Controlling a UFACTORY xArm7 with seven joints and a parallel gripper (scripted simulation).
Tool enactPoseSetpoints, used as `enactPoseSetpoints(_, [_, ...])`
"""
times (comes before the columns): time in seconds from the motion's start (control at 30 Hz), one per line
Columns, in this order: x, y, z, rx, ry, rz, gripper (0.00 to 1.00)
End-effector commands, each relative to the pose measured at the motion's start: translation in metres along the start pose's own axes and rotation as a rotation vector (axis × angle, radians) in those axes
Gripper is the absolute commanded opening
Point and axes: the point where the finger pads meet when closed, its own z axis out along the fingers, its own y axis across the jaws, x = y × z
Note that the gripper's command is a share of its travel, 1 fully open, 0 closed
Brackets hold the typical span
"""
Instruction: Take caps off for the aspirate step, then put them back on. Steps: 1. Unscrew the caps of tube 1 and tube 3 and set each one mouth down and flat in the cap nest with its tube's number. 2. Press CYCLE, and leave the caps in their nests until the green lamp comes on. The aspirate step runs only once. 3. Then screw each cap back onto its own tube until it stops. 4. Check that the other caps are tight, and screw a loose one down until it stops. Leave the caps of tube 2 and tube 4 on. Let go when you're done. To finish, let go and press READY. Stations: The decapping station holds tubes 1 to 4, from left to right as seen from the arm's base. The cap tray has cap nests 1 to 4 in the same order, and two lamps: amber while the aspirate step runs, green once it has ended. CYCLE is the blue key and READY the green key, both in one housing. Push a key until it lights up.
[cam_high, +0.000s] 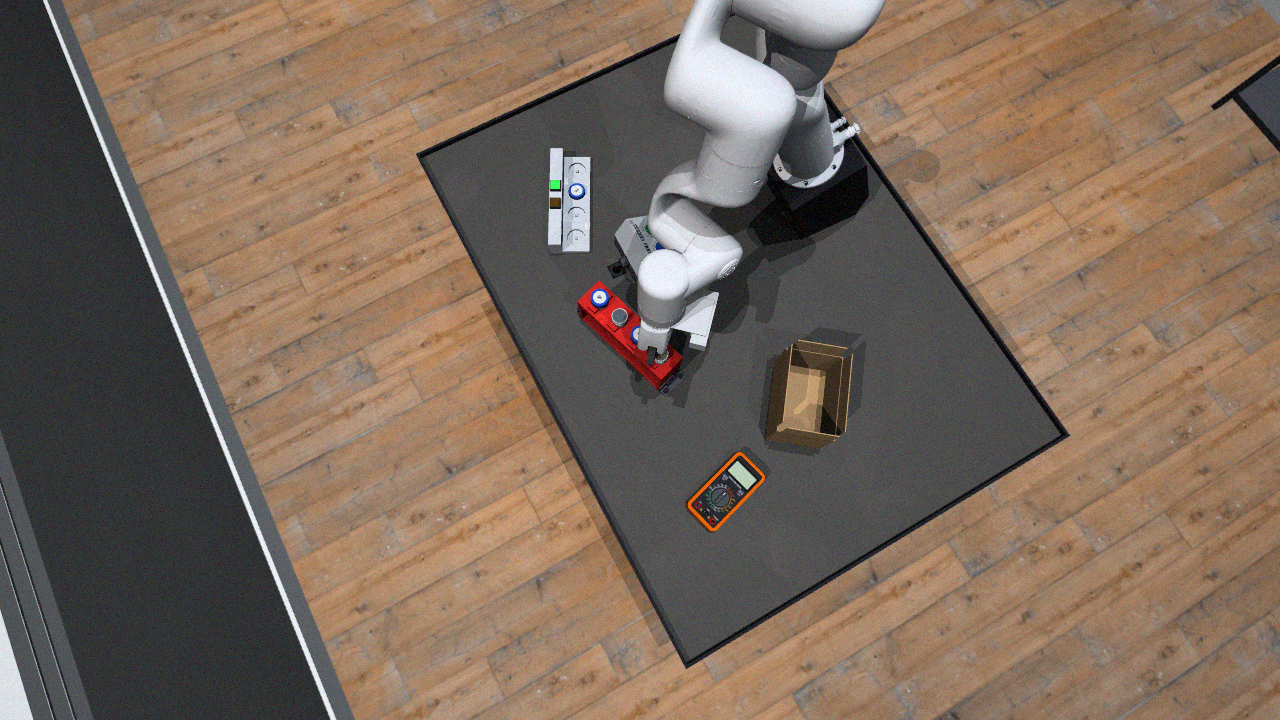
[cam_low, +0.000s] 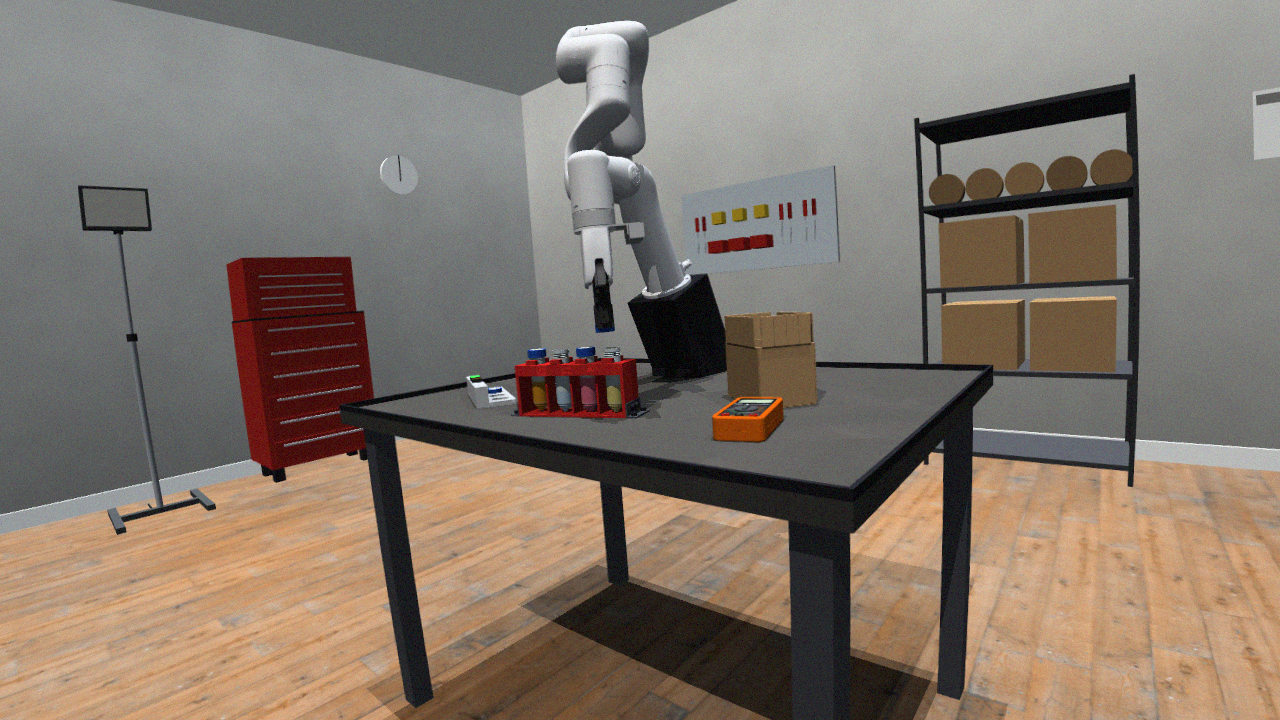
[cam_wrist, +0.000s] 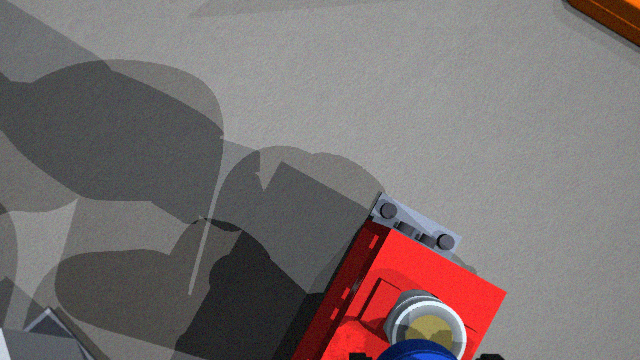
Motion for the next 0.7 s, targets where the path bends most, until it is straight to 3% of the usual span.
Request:
enactPoseSetpoints(0.0, [0.009, 0.013, 0.002, 0.023, -0.025, 0.005, 0.00])
enactPoseSetpoints(0.2, [0.009, 0.013, 0.002, 0.023, -0.025, 0.005, 0.00])
enactPoseSetpoints(0.47, [0.008, 0.012, 0.026, 0.024, -0.024, 0.005, 0.00])
enactPoseSetpoints(0.67, [0.008, 0.012, 0.028, 0.024, -0.024, 0.005, 0.00])
